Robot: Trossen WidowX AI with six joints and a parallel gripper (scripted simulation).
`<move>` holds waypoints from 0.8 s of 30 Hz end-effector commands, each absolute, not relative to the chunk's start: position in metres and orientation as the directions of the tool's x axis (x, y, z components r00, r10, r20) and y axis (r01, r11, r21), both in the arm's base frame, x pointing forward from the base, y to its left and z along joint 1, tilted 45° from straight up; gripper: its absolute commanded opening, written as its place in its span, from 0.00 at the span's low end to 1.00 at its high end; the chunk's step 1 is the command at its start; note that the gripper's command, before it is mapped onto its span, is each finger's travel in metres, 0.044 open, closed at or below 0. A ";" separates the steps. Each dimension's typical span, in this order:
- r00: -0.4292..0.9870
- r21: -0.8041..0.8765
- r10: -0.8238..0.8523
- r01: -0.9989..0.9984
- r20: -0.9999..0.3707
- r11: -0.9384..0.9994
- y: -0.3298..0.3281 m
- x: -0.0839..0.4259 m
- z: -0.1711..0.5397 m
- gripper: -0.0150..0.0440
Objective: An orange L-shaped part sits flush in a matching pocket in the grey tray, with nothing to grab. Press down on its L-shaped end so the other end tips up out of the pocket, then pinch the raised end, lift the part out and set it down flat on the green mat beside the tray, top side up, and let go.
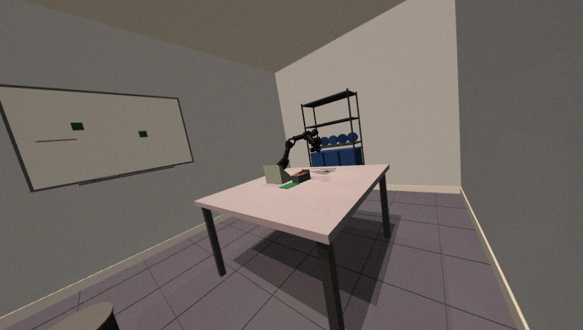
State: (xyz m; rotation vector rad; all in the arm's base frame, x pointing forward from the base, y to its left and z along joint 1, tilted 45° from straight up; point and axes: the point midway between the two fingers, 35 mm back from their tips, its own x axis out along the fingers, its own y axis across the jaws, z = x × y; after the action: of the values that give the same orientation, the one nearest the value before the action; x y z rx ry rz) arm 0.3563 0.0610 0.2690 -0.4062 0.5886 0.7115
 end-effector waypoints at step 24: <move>-0.070 0.697 0.700 0.062 -0.711 0.714 0.067 0.250 0.105 0.56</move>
State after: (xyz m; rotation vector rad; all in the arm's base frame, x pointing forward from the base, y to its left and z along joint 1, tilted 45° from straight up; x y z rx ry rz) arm 0.2556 0.0491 0.1215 0.6293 1.5540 0.5830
